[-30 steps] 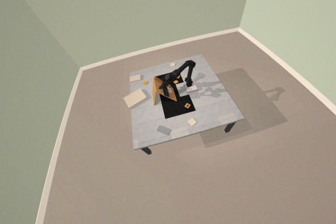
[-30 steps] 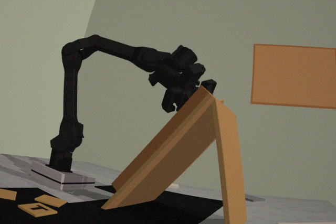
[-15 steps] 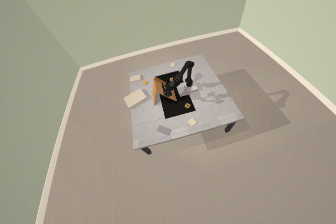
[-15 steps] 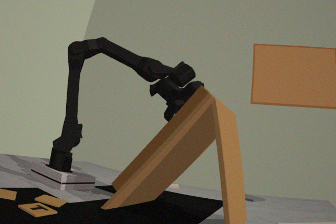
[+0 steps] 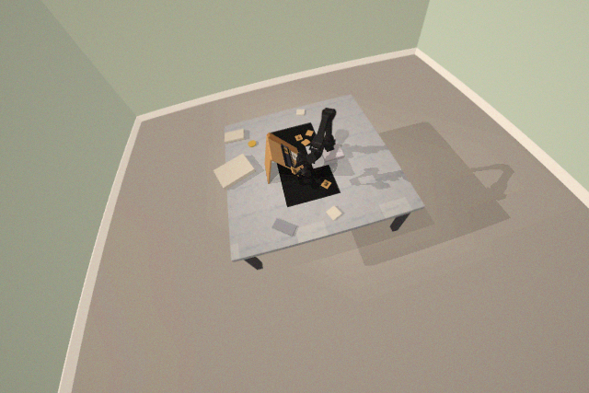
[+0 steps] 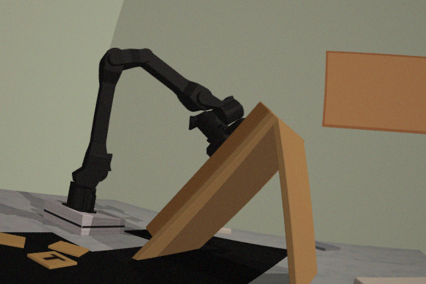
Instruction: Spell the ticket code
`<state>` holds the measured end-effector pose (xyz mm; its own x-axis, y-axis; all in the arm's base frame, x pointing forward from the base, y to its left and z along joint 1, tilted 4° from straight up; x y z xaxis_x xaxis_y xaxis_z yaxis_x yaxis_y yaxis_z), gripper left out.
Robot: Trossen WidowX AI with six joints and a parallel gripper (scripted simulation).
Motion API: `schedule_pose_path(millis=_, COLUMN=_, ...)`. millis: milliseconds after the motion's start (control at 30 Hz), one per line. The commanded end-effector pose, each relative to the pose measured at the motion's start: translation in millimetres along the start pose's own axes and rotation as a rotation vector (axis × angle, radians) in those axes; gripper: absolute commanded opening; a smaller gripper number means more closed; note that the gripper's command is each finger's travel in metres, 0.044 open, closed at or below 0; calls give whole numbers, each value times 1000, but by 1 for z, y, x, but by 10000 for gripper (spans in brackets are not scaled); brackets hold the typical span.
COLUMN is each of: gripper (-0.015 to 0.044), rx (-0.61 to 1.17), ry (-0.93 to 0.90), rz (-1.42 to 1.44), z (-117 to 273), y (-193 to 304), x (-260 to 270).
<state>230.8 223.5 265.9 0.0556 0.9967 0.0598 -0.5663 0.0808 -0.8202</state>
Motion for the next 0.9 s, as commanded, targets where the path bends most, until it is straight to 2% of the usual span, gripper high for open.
schedule_pose_path(millis=0, gripper=0, rx=5, ry=11, rz=66, z=3, y=15, x=12)
schedule_pose_path(millis=167, gripper=0, rx=5, ry=12, rz=78, z=0, y=18, x=15)
schedule_pose_path(millis=400, gripper=0, rx=2, ry=12, rz=79, z=-44, y=18, x=14)
schedule_pose_path(millis=867, gripper=0, rx=2, ry=12, rz=79, z=-44, y=17, x=13)
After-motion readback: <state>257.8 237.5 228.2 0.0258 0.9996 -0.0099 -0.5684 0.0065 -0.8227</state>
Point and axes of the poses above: the point midway between the two fingers, 35 mm back from their tips, its own z axis back along the fingers, its own x axis across the jaws, y = z × x, the point moved 9 cm from there along z, back along the fingers, and after that the axes turned 7 degrees about z, right-handed, at the moved point
